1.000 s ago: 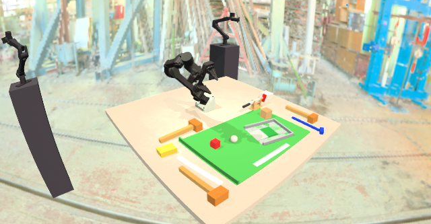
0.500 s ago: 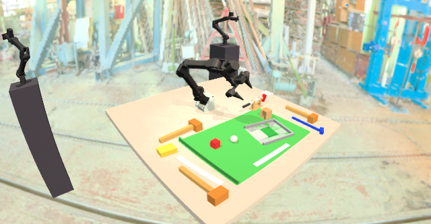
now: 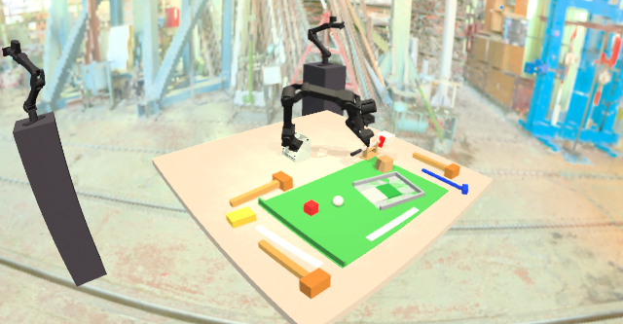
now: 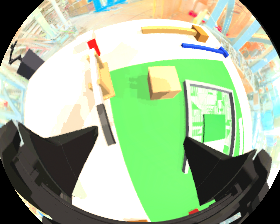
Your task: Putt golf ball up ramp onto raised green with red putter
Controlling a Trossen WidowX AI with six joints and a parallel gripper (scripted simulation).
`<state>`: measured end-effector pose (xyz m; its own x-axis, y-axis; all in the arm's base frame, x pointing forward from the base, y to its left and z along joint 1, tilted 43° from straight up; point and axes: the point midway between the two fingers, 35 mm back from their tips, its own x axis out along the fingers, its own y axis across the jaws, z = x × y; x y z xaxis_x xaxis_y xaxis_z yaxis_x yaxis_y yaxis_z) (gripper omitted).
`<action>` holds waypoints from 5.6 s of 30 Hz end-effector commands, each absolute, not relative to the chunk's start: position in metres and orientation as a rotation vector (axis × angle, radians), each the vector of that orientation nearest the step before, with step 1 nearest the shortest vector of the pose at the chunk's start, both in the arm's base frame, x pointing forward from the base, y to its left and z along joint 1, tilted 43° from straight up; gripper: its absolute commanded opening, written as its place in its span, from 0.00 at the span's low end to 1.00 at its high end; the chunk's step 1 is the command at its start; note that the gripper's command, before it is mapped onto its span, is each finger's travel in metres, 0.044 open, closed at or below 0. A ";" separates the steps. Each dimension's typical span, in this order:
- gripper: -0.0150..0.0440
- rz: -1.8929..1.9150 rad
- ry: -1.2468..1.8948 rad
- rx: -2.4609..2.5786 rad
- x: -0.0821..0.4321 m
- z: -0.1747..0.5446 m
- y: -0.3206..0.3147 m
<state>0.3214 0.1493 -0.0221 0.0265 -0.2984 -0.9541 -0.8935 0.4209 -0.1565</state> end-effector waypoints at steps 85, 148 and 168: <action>0.25 1.009 1.632 -1.456 0.255 -0.123 0.111; 0.25 -0.807 1.478 -0.340 0.243 0.167 -0.051; 0.25 -0.865 1.446 -0.298 0.234 0.152 -0.079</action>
<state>0.2361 -0.0711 0.1575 -0.1148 -0.6641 -0.7388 0.3298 0.6761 -0.6589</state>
